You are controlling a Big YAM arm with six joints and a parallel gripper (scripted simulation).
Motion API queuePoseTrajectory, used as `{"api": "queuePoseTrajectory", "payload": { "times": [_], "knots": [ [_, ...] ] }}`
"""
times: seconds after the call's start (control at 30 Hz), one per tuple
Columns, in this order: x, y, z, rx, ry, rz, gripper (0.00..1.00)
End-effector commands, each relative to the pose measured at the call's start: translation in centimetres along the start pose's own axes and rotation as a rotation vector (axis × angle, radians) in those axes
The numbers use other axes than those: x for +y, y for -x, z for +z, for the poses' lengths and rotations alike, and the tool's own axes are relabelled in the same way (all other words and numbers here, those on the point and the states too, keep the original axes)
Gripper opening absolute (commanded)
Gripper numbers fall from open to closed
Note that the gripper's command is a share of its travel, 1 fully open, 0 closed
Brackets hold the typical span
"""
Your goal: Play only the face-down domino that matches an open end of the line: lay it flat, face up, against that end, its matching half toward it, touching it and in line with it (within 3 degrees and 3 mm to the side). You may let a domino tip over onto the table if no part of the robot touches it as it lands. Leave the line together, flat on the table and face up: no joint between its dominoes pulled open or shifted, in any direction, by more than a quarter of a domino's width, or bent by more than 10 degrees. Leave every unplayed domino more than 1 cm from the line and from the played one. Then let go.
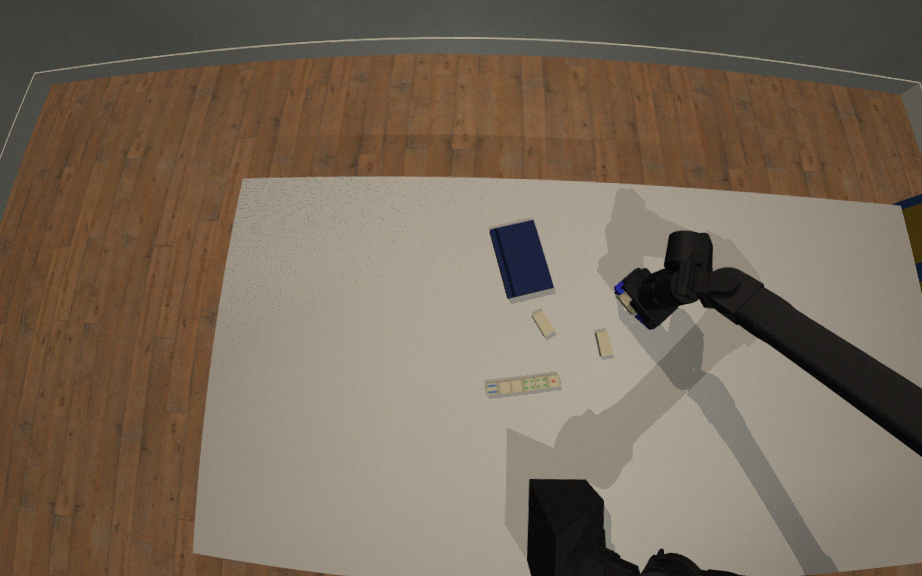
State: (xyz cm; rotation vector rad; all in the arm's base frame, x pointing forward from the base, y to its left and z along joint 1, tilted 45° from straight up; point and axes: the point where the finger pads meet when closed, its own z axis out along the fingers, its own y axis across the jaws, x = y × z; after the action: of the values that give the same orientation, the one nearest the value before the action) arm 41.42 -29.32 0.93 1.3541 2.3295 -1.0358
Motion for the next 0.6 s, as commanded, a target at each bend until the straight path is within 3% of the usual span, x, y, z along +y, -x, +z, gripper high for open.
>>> {"api": "queuePoseTrajectory", "payload": {
  "times": [0.0, 0.57],
  "knots": [
    [0.24, 0.05, -0.45, -0.005, 0.006, -0.006, 0.7],
    [0.26, 0.08, -0.47, -0.006, 0.006, -0.005, 0.7]
  ]
}}
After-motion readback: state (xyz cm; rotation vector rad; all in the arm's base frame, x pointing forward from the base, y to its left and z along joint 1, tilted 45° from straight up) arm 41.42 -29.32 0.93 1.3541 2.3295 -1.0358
